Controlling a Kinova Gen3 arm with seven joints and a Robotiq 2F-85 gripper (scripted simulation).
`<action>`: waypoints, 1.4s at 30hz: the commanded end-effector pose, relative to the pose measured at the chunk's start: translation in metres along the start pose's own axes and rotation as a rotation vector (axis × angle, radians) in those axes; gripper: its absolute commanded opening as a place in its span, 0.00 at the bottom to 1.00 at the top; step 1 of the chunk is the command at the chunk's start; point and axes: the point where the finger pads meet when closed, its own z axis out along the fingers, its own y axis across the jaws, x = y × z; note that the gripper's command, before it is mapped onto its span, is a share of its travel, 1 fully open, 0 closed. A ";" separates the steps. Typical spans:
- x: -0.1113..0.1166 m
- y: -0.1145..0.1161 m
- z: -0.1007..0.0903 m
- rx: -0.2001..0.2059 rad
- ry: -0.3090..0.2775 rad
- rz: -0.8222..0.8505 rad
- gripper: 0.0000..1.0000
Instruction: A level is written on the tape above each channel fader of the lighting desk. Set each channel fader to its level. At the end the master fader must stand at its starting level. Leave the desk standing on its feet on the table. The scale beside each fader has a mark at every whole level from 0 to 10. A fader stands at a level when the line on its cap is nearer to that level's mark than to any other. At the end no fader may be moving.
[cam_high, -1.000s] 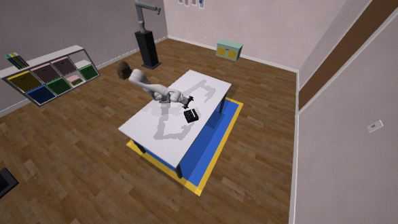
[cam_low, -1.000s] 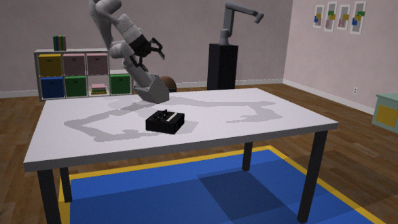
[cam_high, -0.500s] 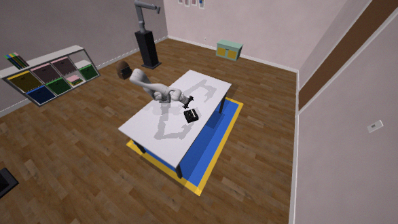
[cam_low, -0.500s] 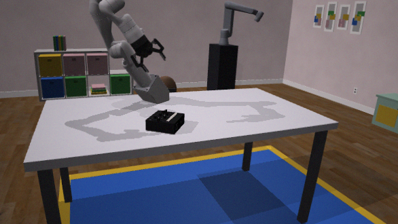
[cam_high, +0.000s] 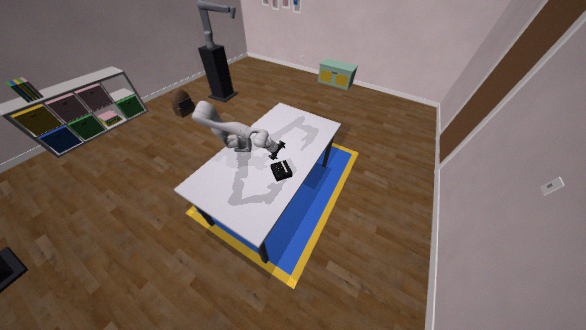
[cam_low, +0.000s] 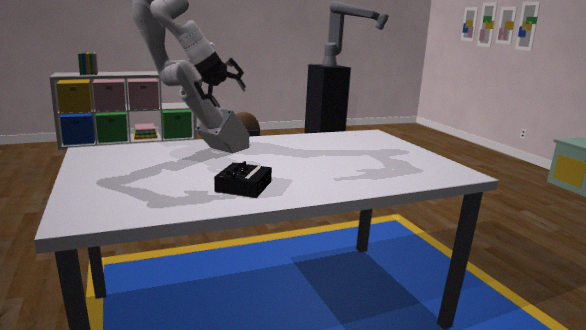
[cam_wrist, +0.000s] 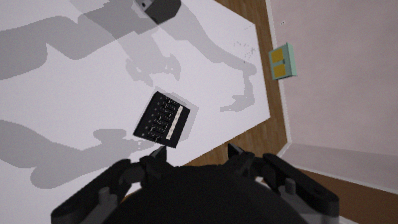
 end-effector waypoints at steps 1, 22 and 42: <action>-0.002 -0.004 0.001 0.012 -0.005 0.011 1.00; 0.000 -0.004 0.006 0.051 -0.005 0.004 1.00; 0.002 -0.005 0.012 0.088 -0.005 -0.003 1.00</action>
